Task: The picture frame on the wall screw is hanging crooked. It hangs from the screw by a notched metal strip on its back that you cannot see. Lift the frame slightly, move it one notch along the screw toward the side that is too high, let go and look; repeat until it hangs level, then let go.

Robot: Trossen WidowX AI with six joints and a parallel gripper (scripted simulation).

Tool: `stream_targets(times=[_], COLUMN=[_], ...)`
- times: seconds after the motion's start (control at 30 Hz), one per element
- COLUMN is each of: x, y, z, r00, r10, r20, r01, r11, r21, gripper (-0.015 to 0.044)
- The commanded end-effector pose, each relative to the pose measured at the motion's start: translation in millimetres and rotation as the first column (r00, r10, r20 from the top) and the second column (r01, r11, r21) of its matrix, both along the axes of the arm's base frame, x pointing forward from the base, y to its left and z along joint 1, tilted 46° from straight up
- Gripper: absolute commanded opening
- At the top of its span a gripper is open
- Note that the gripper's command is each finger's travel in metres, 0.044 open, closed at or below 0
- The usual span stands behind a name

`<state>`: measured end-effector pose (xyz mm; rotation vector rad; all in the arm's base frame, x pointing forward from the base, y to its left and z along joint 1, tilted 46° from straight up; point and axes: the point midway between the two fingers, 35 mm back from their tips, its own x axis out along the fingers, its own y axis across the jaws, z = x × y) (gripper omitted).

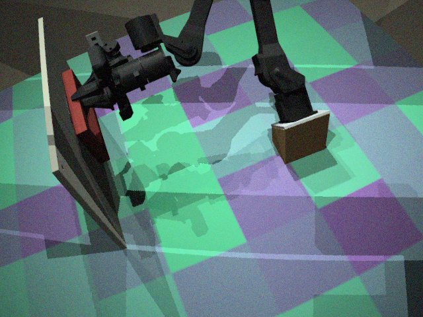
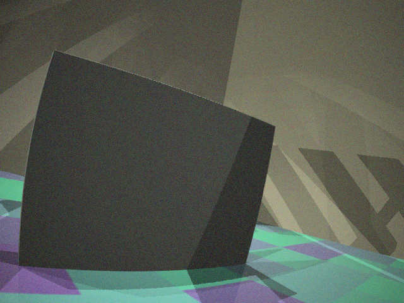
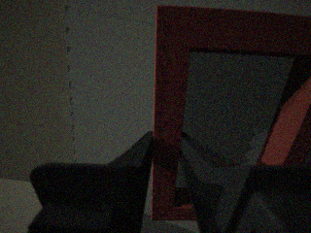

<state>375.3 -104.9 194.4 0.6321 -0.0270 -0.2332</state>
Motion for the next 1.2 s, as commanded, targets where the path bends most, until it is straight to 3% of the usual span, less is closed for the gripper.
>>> stream_targets(times=[0.0,1.17], x=[1.3,0.4], y=[2.9,-2.0], z=[9.4,9.8], r00=[1.0,1.0], r10=[0.015,0.015], r20=[0.022,0.022], r01=[-0.015,-0.015], r11=[1.0,1.0], r21=[-0.001,-0.001], gripper=[0.0,0.0])
